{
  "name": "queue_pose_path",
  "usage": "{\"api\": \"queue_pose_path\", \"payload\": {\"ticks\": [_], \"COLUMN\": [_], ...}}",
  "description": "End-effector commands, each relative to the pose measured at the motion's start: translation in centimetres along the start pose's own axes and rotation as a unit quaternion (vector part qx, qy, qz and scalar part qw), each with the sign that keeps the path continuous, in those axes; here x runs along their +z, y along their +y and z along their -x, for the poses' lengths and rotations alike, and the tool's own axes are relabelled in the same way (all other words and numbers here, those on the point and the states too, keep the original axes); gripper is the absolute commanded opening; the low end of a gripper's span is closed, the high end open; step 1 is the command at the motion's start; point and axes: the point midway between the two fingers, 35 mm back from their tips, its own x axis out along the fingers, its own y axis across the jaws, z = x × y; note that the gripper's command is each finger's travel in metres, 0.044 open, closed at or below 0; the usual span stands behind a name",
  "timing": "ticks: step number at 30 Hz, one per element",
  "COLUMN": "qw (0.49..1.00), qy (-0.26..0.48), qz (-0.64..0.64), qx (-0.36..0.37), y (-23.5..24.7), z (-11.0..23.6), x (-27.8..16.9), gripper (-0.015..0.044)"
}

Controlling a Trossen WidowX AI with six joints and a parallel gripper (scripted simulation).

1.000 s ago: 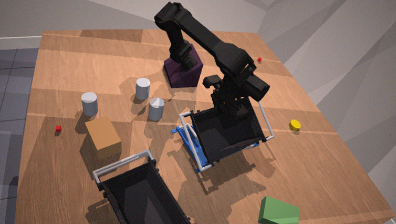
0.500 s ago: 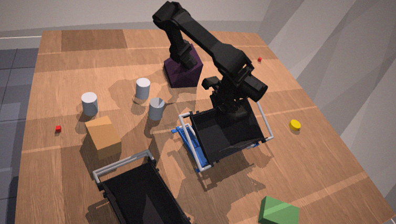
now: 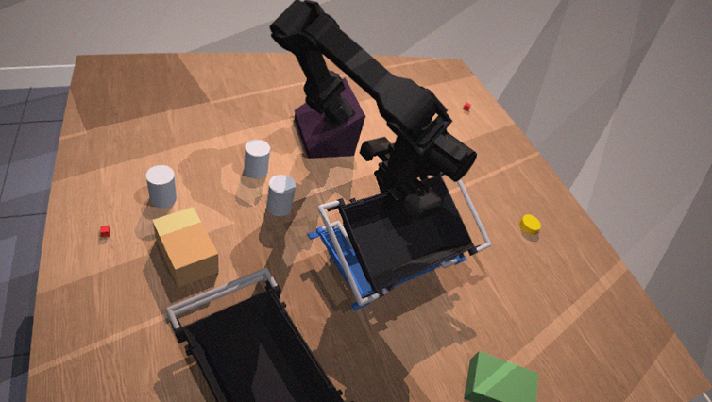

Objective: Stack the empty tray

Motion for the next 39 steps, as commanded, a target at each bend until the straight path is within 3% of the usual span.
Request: {"api": "queue_pose_path", "payload": {"ticks": [1,39], "qw": [1.000,1.000], "qy": [-0.002,-0.001], "qz": [-0.001,-0.001], "qx": [0.009,0.009], "y": [0.69,1.19], "z": [-0.71,-1.47], "x": [-0.14,-0.15], "gripper": [0.0000,0.0000]}}
